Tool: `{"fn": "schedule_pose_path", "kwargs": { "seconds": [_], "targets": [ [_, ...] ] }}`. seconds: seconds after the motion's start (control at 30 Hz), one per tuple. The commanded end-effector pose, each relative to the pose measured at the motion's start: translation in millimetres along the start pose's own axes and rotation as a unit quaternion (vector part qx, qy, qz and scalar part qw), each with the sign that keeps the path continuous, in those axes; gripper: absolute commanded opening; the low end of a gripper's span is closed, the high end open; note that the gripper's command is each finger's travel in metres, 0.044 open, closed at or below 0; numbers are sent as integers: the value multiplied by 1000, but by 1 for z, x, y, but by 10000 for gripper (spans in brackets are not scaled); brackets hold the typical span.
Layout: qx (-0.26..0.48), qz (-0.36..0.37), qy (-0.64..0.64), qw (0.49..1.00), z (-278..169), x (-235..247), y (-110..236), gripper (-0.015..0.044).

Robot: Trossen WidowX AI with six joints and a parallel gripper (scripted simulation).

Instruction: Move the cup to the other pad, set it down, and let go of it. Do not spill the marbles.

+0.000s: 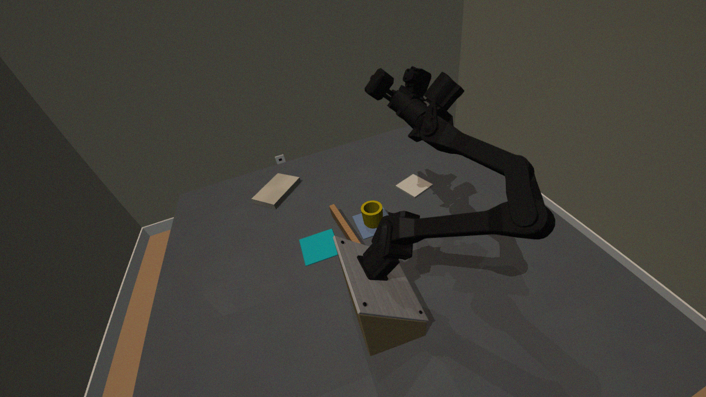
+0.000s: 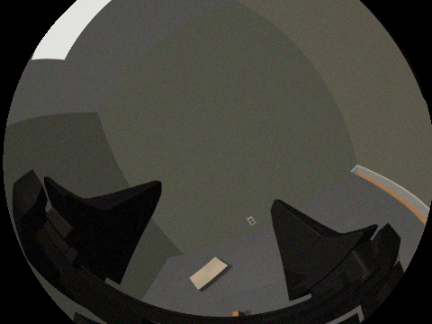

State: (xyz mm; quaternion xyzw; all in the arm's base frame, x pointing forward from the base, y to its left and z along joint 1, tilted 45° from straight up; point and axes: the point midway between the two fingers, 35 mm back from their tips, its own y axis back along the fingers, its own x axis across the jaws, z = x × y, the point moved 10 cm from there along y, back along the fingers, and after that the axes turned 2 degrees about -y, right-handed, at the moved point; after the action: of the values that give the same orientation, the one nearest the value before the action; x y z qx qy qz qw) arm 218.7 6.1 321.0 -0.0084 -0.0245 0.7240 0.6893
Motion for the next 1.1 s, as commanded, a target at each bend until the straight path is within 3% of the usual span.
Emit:
{"fn": "schedule_pose_path", "kwargs": {
  "seconds": [0.0,0.13,0.27,0.3,0.47,0.63,0.7,0.73,1.07],
  "targets": [
    [7,-4,4,1000,-2,-1,-2,374],
    [161,-67,87,981,-43,-11,-28,269],
    [327,-102,187,921,-89,-22,-44,167],
    [373,-106,217,896,-102,-26,-47,167],
    [579,-80,355,729,-158,-40,-48,167],
    [732,12,467,496,-203,-52,-37,167],
    [758,44,488,430,-212,-53,-28,167],
    [761,48,490,421,-213,-53,-27,167],
    [761,48,490,421,-213,-53,-25,167]
  ]
}}
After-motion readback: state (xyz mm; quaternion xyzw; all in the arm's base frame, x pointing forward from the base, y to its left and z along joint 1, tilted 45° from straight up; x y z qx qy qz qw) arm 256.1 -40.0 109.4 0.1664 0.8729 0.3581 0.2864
